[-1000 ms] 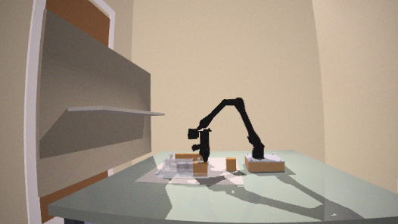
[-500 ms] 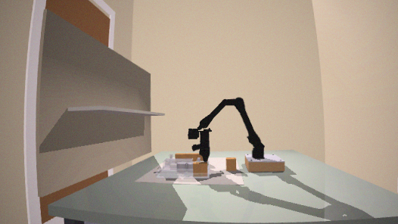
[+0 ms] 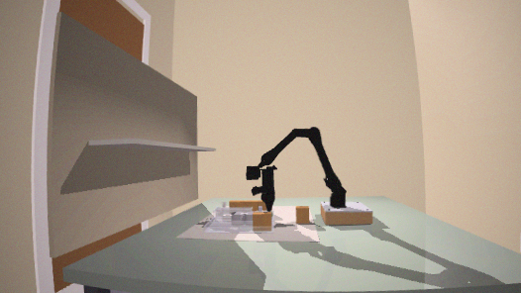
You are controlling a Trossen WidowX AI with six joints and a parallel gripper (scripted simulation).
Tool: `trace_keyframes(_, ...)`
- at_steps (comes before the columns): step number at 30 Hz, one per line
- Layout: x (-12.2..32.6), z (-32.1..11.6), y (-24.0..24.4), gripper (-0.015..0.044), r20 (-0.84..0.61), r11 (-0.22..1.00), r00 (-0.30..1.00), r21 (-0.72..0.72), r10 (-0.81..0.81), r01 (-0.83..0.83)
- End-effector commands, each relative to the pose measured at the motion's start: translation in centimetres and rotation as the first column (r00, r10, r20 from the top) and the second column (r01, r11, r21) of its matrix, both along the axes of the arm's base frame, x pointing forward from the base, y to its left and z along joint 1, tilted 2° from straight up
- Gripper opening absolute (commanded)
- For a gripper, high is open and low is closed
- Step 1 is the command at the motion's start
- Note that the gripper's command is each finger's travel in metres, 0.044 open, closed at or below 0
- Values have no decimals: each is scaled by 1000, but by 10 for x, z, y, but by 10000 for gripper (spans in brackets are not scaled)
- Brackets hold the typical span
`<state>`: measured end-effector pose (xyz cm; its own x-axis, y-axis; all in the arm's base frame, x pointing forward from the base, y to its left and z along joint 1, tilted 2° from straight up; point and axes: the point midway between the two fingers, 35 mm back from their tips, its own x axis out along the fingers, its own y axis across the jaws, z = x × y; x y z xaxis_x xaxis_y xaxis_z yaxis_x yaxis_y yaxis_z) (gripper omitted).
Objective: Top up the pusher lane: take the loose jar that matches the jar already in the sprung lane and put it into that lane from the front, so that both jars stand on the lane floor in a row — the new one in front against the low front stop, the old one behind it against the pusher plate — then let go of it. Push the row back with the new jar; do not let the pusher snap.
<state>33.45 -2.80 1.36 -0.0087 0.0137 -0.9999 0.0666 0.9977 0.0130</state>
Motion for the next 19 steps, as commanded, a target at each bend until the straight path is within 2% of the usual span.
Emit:
trace_keyframes(1,2,9,0,290,9,1000,1000,0,1,-1)
trace_keyframes(19,-47,11,3,290,6,1000,1000,0,1,-1)
